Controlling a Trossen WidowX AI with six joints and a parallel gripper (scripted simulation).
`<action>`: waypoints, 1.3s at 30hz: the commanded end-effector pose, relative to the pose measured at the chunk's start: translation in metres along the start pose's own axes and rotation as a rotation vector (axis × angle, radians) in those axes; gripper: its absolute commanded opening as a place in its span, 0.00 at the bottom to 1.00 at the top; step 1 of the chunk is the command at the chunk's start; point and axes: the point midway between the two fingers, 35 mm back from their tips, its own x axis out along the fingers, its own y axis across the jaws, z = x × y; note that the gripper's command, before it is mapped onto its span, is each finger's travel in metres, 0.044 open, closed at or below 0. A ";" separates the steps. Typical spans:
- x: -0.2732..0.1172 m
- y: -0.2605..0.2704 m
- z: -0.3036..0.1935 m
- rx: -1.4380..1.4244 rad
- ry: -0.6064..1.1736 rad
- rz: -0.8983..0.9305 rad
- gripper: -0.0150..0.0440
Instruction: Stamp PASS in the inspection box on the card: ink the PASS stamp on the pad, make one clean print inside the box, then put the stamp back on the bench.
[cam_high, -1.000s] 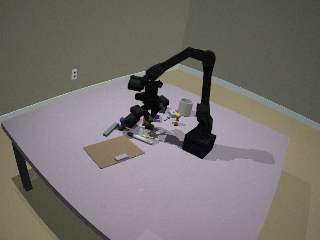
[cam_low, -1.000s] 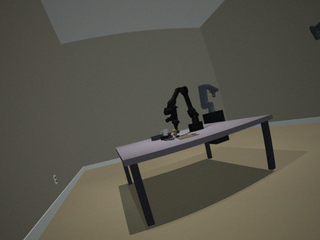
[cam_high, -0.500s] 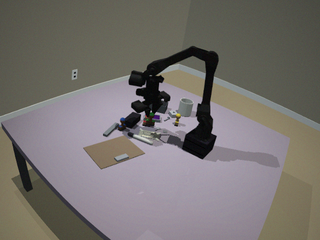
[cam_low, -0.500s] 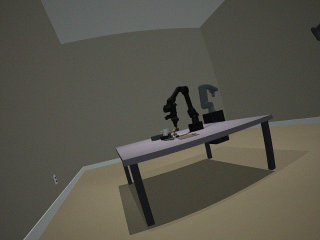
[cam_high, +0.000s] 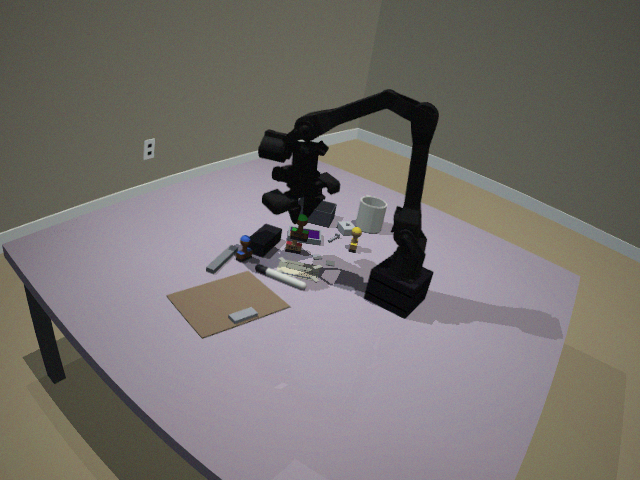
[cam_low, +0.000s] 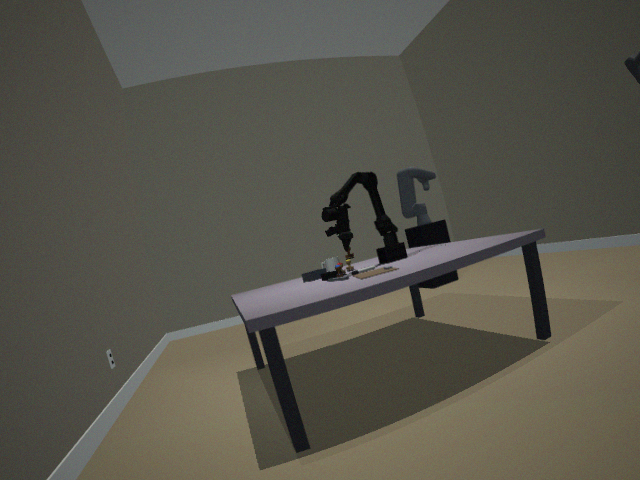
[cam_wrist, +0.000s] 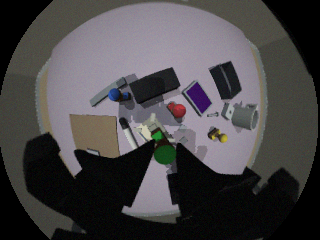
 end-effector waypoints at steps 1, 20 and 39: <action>0.003 -0.007 0.017 0.000 0.002 0.000 0.25; 0.024 -0.082 0.105 -0.001 -0.004 -0.001 0.25; 0.048 -0.155 0.147 -0.003 -0.013 -0.017 0.25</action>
